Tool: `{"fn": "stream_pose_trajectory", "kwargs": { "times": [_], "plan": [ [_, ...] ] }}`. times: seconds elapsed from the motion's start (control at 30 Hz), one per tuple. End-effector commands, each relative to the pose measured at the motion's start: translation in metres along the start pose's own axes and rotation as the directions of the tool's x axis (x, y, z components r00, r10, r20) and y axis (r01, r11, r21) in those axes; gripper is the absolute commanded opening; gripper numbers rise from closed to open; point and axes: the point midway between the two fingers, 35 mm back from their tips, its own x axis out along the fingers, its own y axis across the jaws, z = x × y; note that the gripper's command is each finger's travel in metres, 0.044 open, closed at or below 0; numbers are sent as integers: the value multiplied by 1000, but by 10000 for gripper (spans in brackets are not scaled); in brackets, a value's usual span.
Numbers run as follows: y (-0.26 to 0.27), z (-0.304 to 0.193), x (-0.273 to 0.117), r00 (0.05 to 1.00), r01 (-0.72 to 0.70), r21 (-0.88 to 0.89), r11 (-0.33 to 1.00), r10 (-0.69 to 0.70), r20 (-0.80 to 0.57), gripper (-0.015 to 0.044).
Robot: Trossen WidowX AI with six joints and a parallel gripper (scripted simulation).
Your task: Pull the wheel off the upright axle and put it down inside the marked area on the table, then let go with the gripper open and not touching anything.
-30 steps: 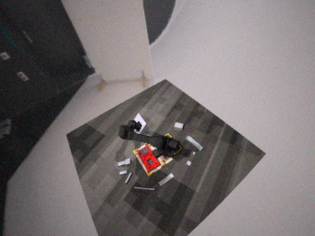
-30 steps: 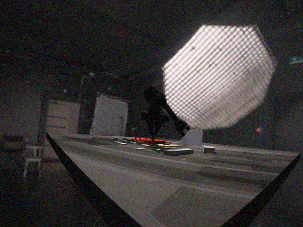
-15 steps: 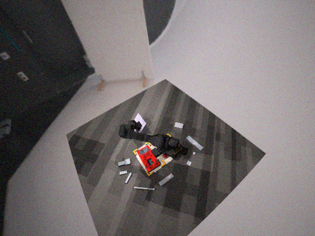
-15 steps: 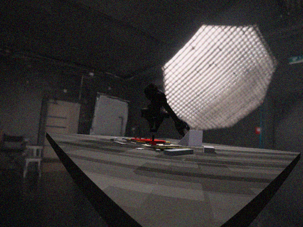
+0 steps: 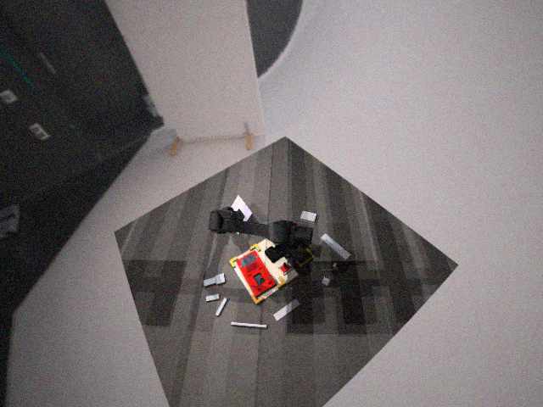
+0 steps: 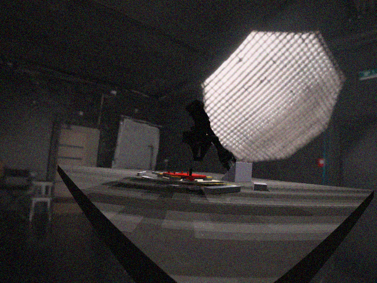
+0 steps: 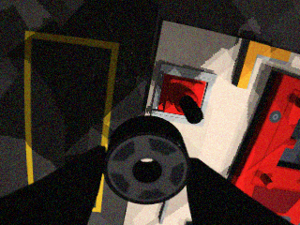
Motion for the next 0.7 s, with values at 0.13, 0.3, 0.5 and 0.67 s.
{"fn": "stream_pose_trajectory", "kwargs": {
  "times": [0.13,0.3,0.5,0.67],
  "plan": [
    [44,-26,-3,1000,-5,-1,1000,5,-9,0],
    [67,-43,-4,1000,-3,1,1000,3,-12,0],
    [74,-49,-4,1000,-2,2,1000,2,-12,0],
    [74,-49,6,1000,-2,2,1000,2,-12,0]
  ]
}}
